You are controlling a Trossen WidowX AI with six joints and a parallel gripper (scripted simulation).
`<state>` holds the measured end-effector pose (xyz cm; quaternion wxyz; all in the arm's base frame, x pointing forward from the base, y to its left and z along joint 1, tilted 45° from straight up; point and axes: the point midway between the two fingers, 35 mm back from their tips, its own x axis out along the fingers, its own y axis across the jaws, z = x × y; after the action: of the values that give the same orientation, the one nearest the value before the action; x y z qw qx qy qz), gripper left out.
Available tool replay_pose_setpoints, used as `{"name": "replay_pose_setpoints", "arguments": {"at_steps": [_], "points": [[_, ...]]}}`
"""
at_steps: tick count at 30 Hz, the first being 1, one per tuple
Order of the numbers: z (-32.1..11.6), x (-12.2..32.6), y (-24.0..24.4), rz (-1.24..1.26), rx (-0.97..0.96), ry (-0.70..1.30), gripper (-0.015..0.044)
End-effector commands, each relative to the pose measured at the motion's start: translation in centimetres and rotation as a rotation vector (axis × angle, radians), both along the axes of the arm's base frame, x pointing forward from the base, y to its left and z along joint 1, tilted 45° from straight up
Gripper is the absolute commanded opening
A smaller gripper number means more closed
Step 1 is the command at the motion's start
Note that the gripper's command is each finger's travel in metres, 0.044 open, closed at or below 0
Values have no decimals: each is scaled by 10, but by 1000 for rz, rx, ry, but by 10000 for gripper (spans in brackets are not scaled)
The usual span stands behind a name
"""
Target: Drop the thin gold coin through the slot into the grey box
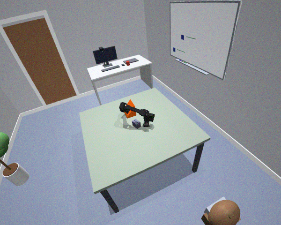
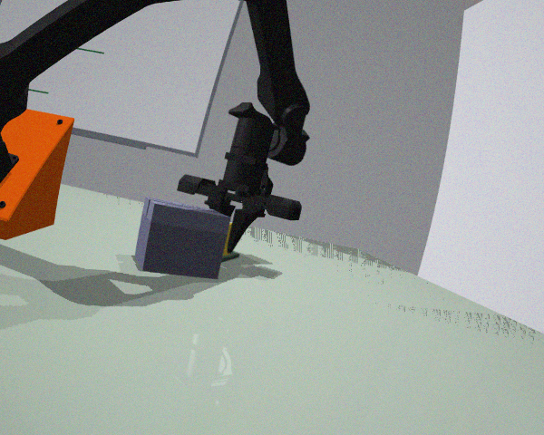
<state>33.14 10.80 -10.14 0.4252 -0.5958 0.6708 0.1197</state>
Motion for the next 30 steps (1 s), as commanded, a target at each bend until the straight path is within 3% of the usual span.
{"name": "replay_pose_setpoints", "arguments": {"at_steps": [1, 30], "points": [[0, 0, -1, 6, -4, 1, 0], [33, 0, 35, 6, 0, 2, 0]]}}
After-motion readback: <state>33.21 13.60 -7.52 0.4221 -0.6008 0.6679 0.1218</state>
